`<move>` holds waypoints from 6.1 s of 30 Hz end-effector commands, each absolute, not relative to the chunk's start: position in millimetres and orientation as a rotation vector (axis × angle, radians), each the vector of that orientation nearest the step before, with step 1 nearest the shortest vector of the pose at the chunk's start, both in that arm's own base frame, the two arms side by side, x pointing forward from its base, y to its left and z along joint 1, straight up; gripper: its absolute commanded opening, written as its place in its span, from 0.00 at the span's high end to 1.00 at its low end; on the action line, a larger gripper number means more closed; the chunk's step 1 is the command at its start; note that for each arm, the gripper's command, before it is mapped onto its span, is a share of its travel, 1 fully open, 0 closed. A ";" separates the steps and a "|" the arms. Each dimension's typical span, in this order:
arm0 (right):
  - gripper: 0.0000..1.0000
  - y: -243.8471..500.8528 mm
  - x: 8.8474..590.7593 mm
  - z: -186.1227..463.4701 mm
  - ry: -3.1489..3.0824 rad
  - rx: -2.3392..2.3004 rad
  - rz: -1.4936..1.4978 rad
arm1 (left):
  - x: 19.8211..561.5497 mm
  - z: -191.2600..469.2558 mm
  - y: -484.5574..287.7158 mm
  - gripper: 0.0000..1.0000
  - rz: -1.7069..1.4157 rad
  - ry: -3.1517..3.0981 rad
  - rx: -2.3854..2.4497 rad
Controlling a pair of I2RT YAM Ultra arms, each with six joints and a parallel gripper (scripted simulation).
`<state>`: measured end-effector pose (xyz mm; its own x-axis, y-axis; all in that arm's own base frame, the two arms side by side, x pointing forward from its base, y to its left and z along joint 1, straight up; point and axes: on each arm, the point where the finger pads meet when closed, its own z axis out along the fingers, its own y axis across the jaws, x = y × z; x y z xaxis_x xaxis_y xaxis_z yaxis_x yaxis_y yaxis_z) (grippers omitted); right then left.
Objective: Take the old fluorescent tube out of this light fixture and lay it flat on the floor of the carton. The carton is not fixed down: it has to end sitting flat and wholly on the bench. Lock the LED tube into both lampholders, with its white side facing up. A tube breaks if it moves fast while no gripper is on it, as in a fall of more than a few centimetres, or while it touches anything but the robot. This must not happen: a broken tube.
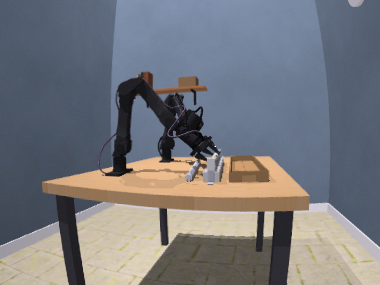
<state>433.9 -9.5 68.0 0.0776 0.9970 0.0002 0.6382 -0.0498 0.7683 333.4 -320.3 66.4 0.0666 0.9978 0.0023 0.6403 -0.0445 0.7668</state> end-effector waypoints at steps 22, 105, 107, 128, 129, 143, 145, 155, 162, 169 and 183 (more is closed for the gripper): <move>0.89 -13.1 446.8 96.0 1.575 1.696 0.800 | 331.6 78.2 -325.5 0.89 0.748 1.626 1.735; 0.89 -10.8 440.6 76.5 1.932 2.098 0.377 | 334.8 72.6 -322.8 0.89 0.321 1.954 2.101; 0.89 -8.5 439.8 76.4 1.951 2.106 0.357 | 334.4 72.7 -322.4 0.89 0.301 1.967 2.114; 0.89 -10.1 442.2 77.9 2.045 2.202 0.207 | 337.4 75.2 -324.1 0.89 0.133 2.055 2.202; 0.89 -9.7 442.6 78.2 2.043 2.208 0.203 | 337.8 75.4 -324.4 0.89 0.127 2.057 2.203; 0.89 -8.8 448.2 84.7 2.049 2.223 0.192 | 344.4 78.8 -328.3 0.89 0.088 2.069 2.189; 0.89 -9.3 449.9 87.3 2.043 2.219 0.202 | 347.3 81.3 -330.6 0.89 0.088 2.062 2.172; 0.89 -9.8 455.3 96.9 2.025 2.199 0.237 | 341.4 88.2 -333.0 0.51 0.114 2.049 2.184; 0.89 -9.8 455.3 96.8 2.025 2.199 0.237 | 345.4 89.1 -329.9 0.51 0.114 2.059 2.170; 0.51 -12.6 453.2 94.4 2.021 2.197 0.212 | 345.4 89.1 -329.9 0.51 0.114 2.059 2.170; 0.51 -13.6 454.2 96.6 2.016 2.193 0.210 | 345.4 89.1 -329.9 0.51 0.114 2.059 2.170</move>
<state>442.1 -9.0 73.7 0.0752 0.9972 0.0034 0.9877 -0.0750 0.1376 339.1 -325.3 71.3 0.0653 0.9977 -0.0194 0.9904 -0.0624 0.1236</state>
